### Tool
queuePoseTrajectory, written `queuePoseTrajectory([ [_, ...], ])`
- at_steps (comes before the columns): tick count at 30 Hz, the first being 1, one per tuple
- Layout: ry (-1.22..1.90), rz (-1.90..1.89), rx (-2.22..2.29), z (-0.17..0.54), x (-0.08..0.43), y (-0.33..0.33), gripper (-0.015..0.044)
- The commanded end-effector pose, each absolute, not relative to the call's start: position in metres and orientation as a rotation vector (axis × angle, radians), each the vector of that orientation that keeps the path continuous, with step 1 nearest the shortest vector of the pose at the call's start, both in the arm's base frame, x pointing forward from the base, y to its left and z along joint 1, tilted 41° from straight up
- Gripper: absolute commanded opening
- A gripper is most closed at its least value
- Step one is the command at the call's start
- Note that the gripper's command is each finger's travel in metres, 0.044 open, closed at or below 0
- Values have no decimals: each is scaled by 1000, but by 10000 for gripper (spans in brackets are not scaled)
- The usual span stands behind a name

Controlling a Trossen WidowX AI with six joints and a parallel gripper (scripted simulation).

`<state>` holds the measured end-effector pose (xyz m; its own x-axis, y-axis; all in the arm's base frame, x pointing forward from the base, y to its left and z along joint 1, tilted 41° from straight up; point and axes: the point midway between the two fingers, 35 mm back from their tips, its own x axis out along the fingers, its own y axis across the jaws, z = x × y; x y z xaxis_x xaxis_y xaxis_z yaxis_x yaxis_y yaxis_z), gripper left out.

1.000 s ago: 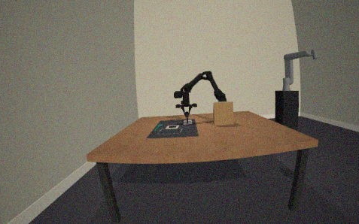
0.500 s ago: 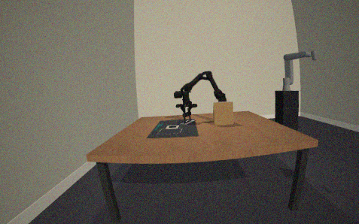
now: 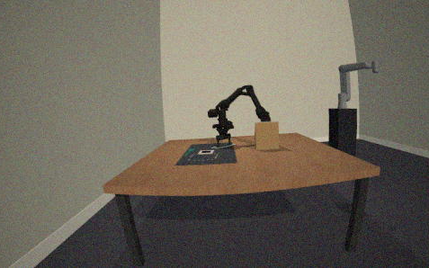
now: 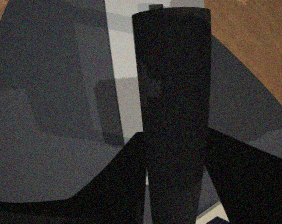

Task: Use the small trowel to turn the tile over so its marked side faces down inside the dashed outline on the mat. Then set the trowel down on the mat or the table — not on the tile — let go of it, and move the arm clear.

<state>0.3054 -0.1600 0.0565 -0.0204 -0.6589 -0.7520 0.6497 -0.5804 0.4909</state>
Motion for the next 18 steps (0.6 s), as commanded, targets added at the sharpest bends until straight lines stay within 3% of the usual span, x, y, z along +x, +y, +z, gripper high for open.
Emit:
queuePoseTrajectory([
  [1, -141, -1787, 1408, 56, 305, -160, 130],
  [10, -209, -1798, 1460, 56, 305, -160, 130],
  [15, -209, -1798, 1460, 56, 305, -160, 261],
  [18, -209, -1798, 1460, 56, 305, -160, 270],
])
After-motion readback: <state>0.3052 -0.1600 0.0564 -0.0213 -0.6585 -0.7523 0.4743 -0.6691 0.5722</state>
